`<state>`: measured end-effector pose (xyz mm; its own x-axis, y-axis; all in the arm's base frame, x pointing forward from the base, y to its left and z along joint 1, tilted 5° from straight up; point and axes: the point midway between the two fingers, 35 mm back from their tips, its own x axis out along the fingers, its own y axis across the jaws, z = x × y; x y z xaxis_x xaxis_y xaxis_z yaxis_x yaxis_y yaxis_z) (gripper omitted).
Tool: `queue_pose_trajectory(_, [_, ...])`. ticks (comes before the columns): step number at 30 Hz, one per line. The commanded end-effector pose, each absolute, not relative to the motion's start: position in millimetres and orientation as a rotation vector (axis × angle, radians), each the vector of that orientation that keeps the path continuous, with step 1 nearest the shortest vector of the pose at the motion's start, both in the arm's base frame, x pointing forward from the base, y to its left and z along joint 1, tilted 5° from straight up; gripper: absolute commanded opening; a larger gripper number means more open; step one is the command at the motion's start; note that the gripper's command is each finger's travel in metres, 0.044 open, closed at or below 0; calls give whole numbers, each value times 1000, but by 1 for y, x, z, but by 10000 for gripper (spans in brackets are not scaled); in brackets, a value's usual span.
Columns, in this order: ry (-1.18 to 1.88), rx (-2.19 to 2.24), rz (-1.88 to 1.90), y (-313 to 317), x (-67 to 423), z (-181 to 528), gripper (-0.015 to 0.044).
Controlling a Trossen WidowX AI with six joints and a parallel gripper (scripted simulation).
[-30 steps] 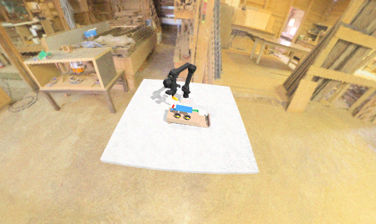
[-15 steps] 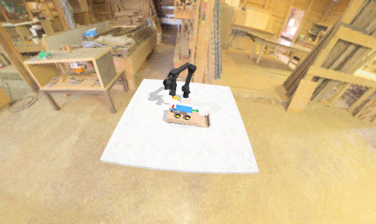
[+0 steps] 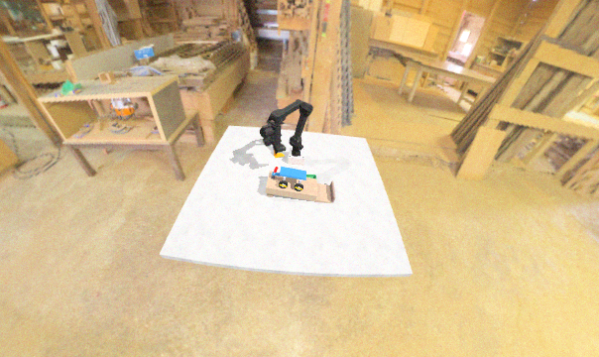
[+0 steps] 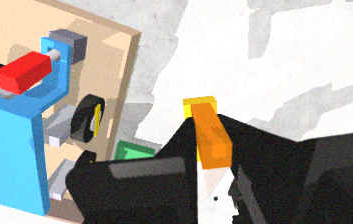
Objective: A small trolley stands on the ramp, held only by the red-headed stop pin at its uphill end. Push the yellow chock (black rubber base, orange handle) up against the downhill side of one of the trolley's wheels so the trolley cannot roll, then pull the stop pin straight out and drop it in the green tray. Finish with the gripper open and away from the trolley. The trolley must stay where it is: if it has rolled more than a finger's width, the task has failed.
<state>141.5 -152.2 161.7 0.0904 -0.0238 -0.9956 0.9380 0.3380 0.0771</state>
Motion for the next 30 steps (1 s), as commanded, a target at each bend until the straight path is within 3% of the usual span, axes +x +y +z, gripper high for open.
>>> queue_pose_trajectory(1, [1317,842,-801,-152,141,162,0])
queue_pose_trajectory(30, [1484,45,-79,-152,141,162,0])
